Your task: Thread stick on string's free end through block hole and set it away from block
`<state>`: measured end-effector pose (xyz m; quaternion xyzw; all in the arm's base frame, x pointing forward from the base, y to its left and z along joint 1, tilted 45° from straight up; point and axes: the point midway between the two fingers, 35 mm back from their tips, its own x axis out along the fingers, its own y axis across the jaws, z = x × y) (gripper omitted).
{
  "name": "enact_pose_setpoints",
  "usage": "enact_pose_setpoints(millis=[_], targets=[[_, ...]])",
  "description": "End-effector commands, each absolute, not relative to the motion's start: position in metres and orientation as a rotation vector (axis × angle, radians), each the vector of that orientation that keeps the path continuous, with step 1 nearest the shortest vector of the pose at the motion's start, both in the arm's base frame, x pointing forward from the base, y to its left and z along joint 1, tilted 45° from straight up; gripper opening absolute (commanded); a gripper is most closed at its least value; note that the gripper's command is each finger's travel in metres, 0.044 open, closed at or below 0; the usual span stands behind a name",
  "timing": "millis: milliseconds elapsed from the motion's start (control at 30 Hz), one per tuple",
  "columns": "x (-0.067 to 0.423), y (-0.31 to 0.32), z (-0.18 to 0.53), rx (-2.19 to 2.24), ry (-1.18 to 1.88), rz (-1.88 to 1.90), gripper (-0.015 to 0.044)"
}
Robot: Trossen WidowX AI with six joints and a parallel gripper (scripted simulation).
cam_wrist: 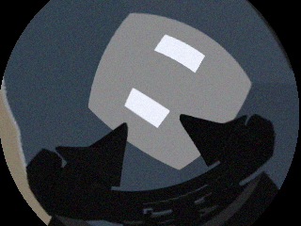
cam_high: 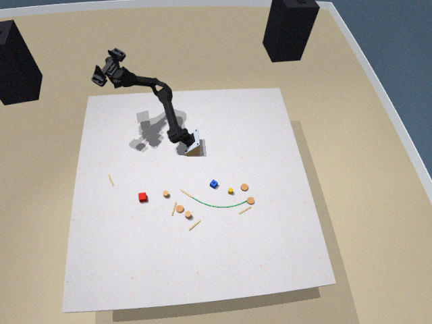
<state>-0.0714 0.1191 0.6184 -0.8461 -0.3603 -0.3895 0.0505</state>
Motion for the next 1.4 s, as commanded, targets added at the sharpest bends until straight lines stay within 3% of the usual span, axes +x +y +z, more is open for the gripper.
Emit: enact_pose_setpoints(millis=[0,100,367,767,1033,1367], targets=[[-0.071,0.119,0.618,-2.576,-1.097,-1.186,0.0426],[-0.061,0.114,0.620,-2.559,-1.083,-1.141,0.0440],[0.063,0.073,0.621,-2.364,-0.908,-0.677,0.0440],[0.230,0.049,0.554,-2.160,-0.578,-0.160,0.0440],[0.319,0.050,0.476,-1.992,-0.310,0.155,0.0440],[0.401,0.071,0.324,-1.783,0.151,0.568,0.0440]])
